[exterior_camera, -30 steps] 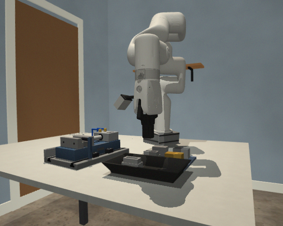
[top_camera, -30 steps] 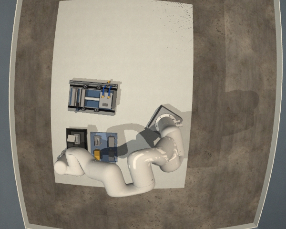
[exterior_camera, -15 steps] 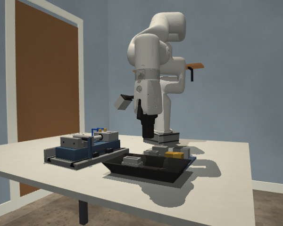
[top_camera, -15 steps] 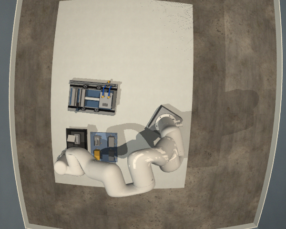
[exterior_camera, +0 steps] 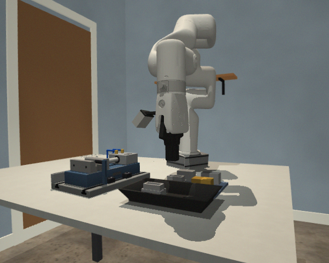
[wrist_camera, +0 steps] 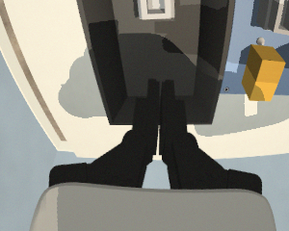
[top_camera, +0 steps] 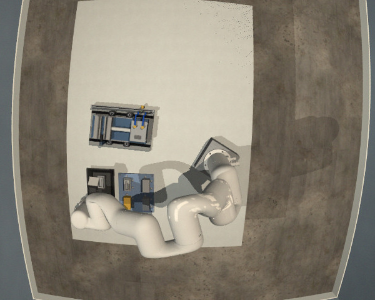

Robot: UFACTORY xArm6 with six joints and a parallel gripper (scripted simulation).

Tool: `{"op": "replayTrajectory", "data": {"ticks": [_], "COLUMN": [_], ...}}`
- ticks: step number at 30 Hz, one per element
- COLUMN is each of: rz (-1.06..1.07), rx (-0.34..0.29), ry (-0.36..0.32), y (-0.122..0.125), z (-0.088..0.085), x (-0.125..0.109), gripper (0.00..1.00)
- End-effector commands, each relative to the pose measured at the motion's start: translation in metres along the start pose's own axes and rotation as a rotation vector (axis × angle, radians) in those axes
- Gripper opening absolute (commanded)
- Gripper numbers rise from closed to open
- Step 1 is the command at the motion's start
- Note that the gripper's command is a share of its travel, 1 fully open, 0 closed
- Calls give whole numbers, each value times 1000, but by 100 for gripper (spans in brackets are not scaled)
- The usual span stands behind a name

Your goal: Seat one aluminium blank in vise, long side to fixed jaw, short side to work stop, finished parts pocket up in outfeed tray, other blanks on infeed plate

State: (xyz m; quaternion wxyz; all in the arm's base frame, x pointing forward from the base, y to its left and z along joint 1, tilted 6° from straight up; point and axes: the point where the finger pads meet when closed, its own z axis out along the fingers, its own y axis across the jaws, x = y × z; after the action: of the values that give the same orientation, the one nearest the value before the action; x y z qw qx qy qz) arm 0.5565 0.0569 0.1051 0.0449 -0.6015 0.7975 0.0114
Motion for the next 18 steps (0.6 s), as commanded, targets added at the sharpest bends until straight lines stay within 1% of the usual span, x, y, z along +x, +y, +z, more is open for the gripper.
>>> {"op": "replayTrajectory", "data": {"ticks": [1,11,18], "rz": [0,0,0], "rx": [5,5,5], "ry": [-2,-2,-2], "y": [-1,-1,-1], "z": [-2,-7,-21], "x": [-1,-1,-1], "gripper": [0,0,0]}}
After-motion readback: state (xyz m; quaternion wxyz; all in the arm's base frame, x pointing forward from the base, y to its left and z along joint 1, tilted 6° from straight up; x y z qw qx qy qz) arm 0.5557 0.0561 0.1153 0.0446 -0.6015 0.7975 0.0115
